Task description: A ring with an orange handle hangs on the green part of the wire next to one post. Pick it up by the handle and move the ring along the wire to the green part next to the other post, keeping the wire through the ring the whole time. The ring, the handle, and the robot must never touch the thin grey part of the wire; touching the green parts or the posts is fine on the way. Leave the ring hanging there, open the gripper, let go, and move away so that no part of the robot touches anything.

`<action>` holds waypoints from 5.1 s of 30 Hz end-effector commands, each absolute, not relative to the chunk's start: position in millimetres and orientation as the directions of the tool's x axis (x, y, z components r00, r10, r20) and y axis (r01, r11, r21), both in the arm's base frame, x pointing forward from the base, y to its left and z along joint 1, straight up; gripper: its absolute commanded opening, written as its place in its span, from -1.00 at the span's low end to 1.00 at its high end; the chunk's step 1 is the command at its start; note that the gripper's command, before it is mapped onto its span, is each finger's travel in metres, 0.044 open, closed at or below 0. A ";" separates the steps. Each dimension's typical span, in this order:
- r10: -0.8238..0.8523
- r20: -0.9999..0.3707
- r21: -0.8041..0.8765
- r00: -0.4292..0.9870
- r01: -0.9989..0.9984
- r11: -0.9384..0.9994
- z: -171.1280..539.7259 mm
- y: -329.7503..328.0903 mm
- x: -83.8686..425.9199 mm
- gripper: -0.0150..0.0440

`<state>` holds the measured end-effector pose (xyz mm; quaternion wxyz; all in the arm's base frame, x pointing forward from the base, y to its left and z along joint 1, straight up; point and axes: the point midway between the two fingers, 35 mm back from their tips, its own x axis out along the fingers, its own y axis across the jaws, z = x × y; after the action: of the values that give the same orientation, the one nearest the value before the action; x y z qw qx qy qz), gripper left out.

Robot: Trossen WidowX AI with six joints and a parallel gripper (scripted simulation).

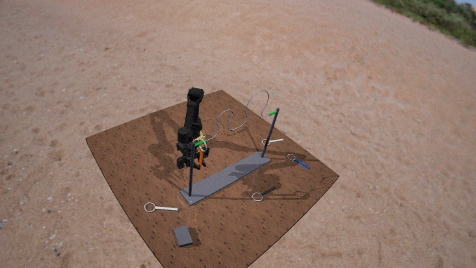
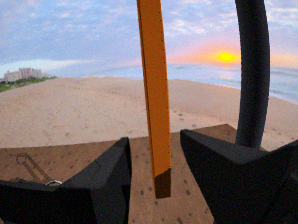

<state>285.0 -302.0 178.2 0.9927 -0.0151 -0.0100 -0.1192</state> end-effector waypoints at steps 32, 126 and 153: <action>-0.235 0.021 -0.023 0.972 0.235 0.972 176.4 -304.1 300.9 -0.22; -0.233 0.022 0.212 0.972 0.224 0.951 199.1 -226.0 320.5 -1.00; -0.089 -0.139 0.661 0.986 0.160 0.733 240.1 -144.0 310.6 -1.00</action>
<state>314.9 -154.2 229.8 0.9391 0.3318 0.0373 -0.0809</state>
